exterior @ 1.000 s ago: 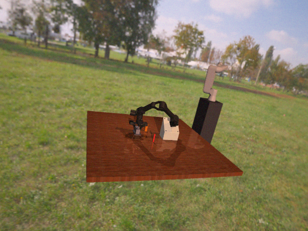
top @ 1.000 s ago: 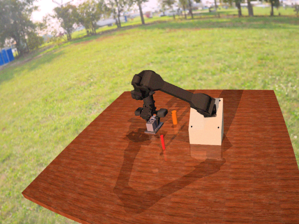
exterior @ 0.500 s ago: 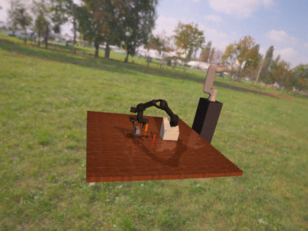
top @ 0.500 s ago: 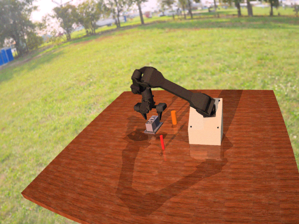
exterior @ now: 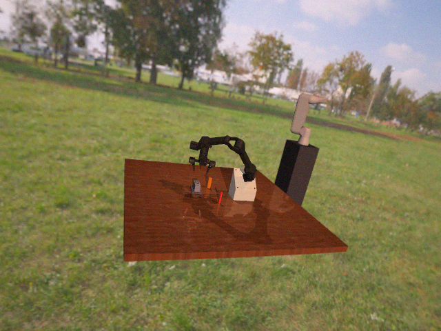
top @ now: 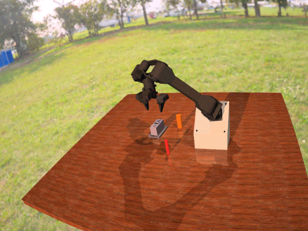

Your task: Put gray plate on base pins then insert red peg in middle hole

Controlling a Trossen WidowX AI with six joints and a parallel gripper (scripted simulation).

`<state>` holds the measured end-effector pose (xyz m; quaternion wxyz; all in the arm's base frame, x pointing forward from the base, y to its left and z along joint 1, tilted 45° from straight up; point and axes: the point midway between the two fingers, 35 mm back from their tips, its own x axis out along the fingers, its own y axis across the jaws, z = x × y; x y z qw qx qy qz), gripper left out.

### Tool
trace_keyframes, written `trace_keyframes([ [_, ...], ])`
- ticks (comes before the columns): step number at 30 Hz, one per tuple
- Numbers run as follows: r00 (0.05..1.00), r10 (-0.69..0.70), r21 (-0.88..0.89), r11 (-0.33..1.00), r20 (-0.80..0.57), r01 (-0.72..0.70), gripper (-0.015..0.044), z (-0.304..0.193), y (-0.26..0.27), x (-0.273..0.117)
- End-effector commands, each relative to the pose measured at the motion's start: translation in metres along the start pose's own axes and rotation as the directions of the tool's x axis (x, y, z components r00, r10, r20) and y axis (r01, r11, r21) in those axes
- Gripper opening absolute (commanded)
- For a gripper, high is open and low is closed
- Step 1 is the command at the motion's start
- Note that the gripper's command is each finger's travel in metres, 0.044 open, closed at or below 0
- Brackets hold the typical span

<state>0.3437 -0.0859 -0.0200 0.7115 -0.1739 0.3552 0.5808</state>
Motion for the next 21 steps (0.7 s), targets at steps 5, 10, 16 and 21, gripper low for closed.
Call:
trace_keyframes([
  [5, 1.0, -0.009, 0.589, 0.808, -0.009, 0.013, 0.044, 0.056, 0.036, -0.01],
  [10, 1.0, -0.009, 0.873, 0.488, -0.009, 0.012, 0.044, 0.085, 0.064, -0.01],
  [16, 1.0, -0.008, 0.989, 0.15, -0.007, 0.009, 0.044, 0.105, 0.09, -0.008],
  [21, 1.0, -0.007, 0.995, -0.103, -0.006, 0.005, 0.044, 0.116, 0.11, -0.006],
])
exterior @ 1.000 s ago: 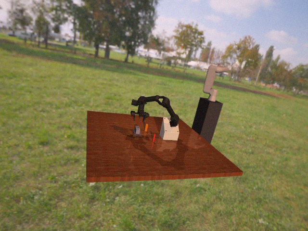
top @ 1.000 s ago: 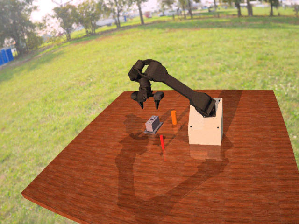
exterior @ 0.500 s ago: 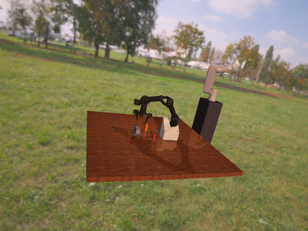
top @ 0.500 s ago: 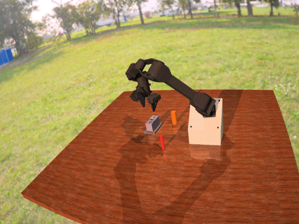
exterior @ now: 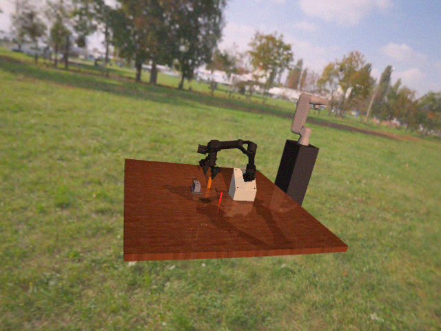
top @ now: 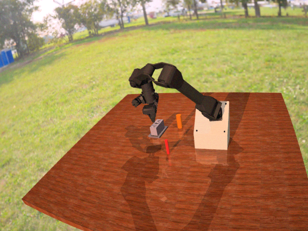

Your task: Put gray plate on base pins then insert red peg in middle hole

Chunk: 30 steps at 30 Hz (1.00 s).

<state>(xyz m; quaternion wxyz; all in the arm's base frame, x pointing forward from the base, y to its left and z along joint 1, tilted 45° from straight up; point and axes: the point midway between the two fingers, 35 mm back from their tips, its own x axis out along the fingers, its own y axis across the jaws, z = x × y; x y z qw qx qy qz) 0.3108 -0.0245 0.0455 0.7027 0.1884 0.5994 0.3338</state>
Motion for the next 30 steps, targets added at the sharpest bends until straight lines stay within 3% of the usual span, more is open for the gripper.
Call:
trace_keyframes([
  [1, 1.0, 0.0, 0.652, 0.758, 0.02, -0.013, 0.044, -0.024, 0.065, 0.0],
  [8, 1.0, 0.005, 0.87, 0.493, 0.02, -0.02, 0.044, -0.041, 0.091, 0.004],
  [15, 1.0, 0.01, 0.979, 0.203, 0.02, -0.022, 0.044, -0.051, 0.11, 0.009],
  [30, 1.0, 0.011, 0.981, 0.193, 0.02, -0.021, 0.044, -0.052, 0.11, 0.009],
])
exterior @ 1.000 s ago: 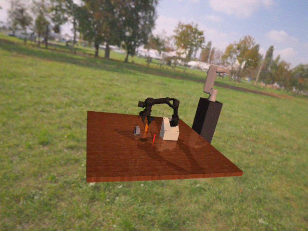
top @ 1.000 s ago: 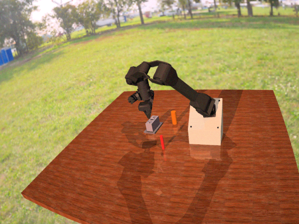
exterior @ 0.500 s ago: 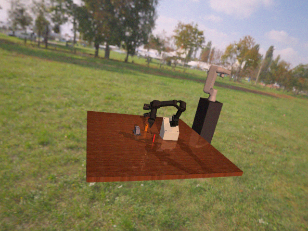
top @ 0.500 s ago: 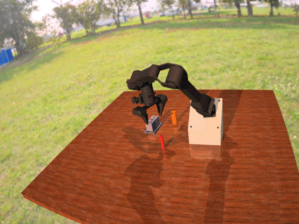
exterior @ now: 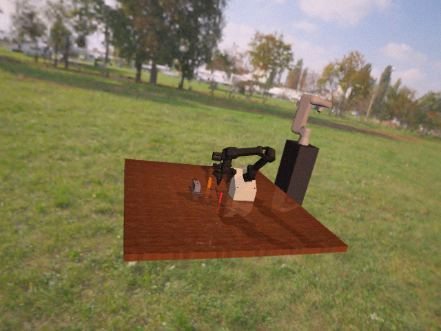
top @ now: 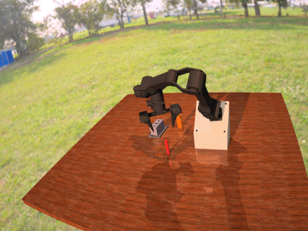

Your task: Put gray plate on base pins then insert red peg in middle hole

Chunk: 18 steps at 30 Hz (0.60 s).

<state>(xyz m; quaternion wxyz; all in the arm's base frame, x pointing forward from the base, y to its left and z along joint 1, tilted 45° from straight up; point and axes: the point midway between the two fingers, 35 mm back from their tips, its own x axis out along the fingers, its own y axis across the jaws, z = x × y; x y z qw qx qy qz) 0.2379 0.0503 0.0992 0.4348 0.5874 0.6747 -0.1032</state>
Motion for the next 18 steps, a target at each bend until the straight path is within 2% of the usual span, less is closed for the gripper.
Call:
trace_keyframes([
  [1, 1.0, 0.008, 0.044, 0.999, 0.0, -0.008, 0.044, -0.005, -0.001, 0.0],
  [3, 1.0, 0.008, 0.044, 0.999, 0.001, -0.008, 0.044, -0.004, -0.001, 0.002],
  [6, 1.0, 0.008, 0.044, 0.999, 0.0, -0.008, 0.044, -0.005, -0.001, 0.025],
  [18, 1.0, 0.009, 0.044, 0.999, 0.0, -0.009, 0.044, -0.006, -0.002, 0.045],
])
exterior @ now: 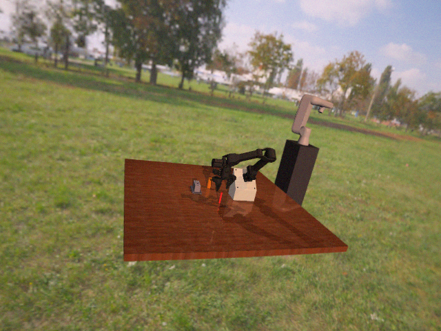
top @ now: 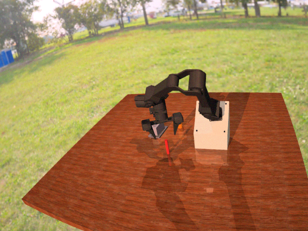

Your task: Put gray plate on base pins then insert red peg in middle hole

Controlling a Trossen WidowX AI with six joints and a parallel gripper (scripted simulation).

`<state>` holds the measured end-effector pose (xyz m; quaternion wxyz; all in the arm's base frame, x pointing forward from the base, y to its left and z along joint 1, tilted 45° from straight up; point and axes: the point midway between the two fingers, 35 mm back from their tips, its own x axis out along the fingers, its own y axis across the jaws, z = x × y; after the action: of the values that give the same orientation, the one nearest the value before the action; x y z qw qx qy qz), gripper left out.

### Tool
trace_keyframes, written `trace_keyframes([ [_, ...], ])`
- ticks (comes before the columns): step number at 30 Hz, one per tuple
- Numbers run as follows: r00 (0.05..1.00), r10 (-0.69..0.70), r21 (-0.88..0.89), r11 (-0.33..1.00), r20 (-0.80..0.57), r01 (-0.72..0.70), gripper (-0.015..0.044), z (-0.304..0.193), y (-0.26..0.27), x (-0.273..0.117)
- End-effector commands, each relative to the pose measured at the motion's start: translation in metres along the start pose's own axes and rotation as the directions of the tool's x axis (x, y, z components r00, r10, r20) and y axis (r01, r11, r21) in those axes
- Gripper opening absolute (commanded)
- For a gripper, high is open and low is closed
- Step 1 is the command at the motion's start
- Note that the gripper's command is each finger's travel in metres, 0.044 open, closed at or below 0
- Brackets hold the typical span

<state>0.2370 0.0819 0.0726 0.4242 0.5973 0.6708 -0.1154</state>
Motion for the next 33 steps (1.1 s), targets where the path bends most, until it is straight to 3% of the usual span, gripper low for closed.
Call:
trace_keyframes([
  [1, 1.0, 0.003, 0.005, 1.0, -0.002, -0.003, 0.044, 0.0, 0.0, 0.006],
  [33, 1.0, 0.005, 0.005, 1.0, -0.004, -0.005, 0.044, -0.002, -0.001, 0.056],
])
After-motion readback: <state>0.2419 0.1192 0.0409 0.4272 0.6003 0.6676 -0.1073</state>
